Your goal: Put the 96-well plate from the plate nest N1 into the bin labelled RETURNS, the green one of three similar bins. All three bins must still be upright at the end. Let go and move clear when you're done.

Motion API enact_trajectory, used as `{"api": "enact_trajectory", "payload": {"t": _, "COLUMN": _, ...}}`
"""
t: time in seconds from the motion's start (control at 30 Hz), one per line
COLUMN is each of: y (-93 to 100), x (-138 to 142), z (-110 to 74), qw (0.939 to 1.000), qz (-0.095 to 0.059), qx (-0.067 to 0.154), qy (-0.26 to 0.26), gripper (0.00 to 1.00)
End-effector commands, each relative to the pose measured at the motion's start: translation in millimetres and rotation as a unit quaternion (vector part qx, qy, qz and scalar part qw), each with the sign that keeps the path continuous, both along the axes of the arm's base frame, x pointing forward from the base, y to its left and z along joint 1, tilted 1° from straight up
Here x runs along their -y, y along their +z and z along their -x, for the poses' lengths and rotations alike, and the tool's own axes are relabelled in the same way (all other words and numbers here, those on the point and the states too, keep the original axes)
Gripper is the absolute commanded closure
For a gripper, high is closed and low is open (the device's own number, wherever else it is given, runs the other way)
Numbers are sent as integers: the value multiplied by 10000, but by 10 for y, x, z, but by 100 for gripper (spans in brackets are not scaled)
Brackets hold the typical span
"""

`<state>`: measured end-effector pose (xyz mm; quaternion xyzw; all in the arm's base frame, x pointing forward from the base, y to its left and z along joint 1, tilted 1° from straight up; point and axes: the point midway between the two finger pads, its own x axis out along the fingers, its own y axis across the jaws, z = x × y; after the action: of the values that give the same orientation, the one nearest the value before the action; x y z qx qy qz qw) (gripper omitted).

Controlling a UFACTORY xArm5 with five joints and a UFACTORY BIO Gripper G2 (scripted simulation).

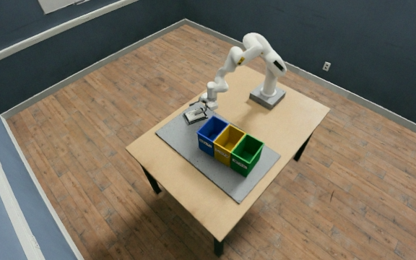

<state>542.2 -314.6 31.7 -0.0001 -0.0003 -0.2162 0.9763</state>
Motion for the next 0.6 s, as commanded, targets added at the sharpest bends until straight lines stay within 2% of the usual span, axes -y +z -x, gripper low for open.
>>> {"api": "enact_trajectory", "payload": {"t": 0.0, "y": -63, "x": 9, "z": -13, "qw": 10000, "qz": 70, "qx": -17, "qy": 0, "gripper": 63}}
{"api": "enact_trajectory", "payload": {"t": 0.57, "y": -314, "x": 12, "z": -11, "qw": 10000, "qz": 70, "qx": -17, "qy": 0, "gripper": 63}}
